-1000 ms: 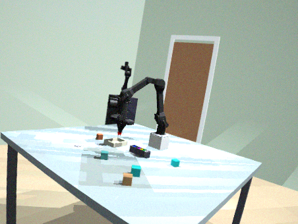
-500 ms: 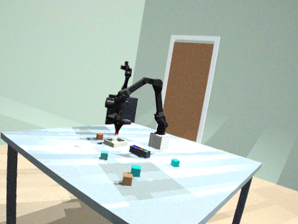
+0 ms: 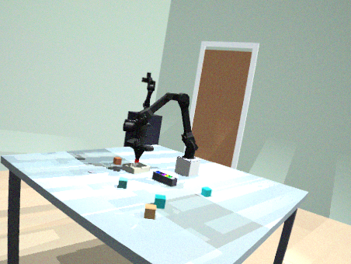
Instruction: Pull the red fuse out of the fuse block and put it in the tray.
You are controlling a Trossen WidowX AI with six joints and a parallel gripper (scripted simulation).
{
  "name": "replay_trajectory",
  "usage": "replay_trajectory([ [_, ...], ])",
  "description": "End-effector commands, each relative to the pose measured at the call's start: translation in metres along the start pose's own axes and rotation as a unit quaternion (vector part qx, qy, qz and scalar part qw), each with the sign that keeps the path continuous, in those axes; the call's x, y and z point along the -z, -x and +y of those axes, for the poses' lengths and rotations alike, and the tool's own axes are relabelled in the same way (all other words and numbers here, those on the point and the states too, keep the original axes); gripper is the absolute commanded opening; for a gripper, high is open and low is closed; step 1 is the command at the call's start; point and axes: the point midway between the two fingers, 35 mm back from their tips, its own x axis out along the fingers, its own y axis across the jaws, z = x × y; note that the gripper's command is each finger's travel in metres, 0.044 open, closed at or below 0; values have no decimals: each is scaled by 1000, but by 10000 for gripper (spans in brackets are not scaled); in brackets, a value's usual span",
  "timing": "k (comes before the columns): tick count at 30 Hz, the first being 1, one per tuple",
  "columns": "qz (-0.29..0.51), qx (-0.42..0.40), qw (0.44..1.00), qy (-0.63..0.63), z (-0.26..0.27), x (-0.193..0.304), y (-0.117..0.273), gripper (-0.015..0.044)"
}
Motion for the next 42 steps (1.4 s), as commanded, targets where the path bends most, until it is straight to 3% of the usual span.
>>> replay_trajectory([
  [1,1,-2,1000,1,1,1,-7,0],
  [4,1,-2,1000,1,1,1,-9,0],
  [17,1,-1,1000,1,0,0,-3,330],
  [21,1,-2,1000,1,1,1,31,330],
  [42,2,-1,1000,-2,1,1,30,330],
])
